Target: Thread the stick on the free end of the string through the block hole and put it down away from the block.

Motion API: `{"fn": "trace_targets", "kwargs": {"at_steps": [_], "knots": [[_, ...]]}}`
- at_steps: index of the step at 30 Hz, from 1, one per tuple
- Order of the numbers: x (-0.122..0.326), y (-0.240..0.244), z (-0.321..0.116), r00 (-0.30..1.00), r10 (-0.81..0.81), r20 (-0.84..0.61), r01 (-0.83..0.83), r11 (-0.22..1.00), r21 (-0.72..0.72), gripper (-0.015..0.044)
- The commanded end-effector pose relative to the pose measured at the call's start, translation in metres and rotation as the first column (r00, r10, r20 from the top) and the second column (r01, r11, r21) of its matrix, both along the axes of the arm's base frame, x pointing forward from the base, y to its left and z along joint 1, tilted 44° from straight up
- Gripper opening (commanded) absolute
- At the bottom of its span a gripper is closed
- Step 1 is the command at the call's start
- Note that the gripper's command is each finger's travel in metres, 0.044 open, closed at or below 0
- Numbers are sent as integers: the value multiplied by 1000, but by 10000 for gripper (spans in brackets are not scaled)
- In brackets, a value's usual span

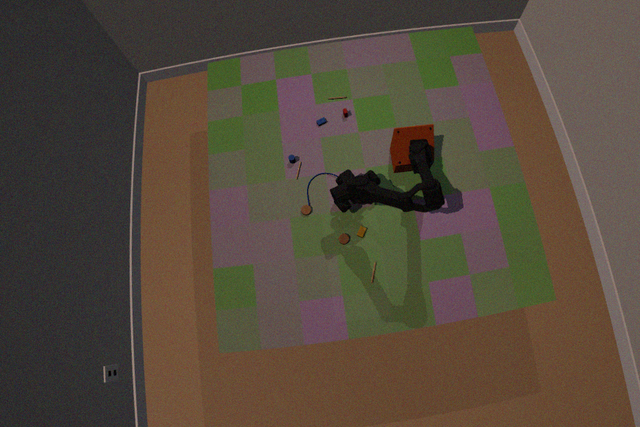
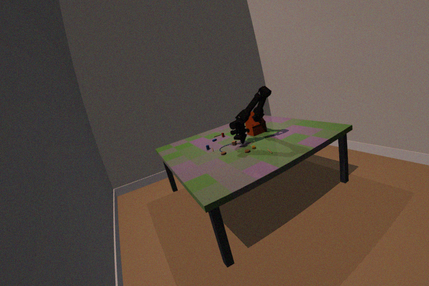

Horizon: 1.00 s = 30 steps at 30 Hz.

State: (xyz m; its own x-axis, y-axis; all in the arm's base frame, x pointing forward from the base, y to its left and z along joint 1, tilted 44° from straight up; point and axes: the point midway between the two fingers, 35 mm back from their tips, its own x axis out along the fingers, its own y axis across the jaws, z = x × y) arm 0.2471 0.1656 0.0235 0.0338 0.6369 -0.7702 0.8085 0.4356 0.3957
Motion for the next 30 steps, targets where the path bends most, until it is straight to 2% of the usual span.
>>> {"fn": "trace_targets", "kwargs": {"at_steps": [1,30], "knots": [[-4,2,4,1000,-1,1,1,1000,-2,0],[-20,21,25,1000,29,2,-29,999,-18,0]]}}
